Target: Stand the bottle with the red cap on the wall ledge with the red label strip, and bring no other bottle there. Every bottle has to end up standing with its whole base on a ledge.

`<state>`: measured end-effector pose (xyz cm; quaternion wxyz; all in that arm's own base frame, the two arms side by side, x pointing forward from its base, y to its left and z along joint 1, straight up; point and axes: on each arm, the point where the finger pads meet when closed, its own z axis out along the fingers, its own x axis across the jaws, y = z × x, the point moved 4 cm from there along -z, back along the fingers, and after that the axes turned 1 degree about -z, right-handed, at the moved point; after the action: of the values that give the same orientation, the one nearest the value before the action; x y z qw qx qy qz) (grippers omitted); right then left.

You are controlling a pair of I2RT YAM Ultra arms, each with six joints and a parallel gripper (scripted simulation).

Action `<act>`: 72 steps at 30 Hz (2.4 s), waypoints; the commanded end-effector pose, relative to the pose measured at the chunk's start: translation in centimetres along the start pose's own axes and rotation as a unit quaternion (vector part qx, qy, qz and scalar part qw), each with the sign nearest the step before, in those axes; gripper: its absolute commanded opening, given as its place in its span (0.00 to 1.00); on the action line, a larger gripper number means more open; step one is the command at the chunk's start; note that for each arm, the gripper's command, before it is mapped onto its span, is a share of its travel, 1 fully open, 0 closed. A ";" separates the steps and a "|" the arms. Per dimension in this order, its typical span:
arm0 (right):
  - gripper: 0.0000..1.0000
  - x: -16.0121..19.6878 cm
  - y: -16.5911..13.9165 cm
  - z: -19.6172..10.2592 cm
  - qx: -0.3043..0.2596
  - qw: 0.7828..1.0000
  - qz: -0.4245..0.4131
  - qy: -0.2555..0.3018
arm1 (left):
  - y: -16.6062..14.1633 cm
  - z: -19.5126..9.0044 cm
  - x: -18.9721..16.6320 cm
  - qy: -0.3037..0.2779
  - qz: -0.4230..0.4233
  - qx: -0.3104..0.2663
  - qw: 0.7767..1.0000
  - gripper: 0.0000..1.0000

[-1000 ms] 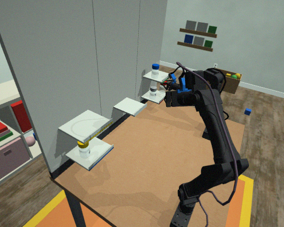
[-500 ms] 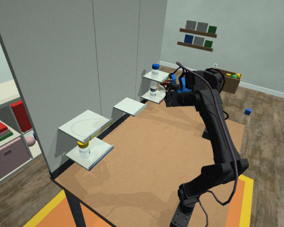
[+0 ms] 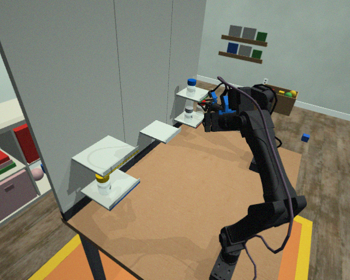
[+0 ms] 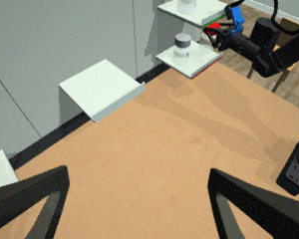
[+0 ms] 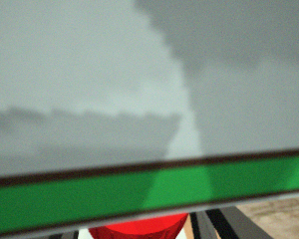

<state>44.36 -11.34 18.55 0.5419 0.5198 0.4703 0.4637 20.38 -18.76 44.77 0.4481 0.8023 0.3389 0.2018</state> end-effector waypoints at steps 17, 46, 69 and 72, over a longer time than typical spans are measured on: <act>0.70 0.6 -1.1 -0.8 -0.010 1.000 -0.003 0.002 | 0.3 -0.5 -0.1 0.000 0.000 -0.007 1.000 0.89; 0.70 0.2 -2.0 -11.5 0.011 1.000 0.002 0.001 | 0.3 -0.5 -0.1 0.000 0.000 -0.007 1.000 0.89; 1.00 0.1 0.2 -12.7 0.011 0.998 0.043 0.042 | 0.3 -0.5 -0.1 0.000 0.000 -0.007 1.000 0.89; 1.00 0.1 0.2 -12.7 0.011 0.998 0.043 0.042 | 0.3 -0.5 -0.1 0.000 0.000 -0.007 1.000 0.89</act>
<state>31.93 -9.58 18.28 0.4991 0.5259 0.4742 0.4994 20.38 -18.76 44.77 0.4481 0.8023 0.3389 0.2018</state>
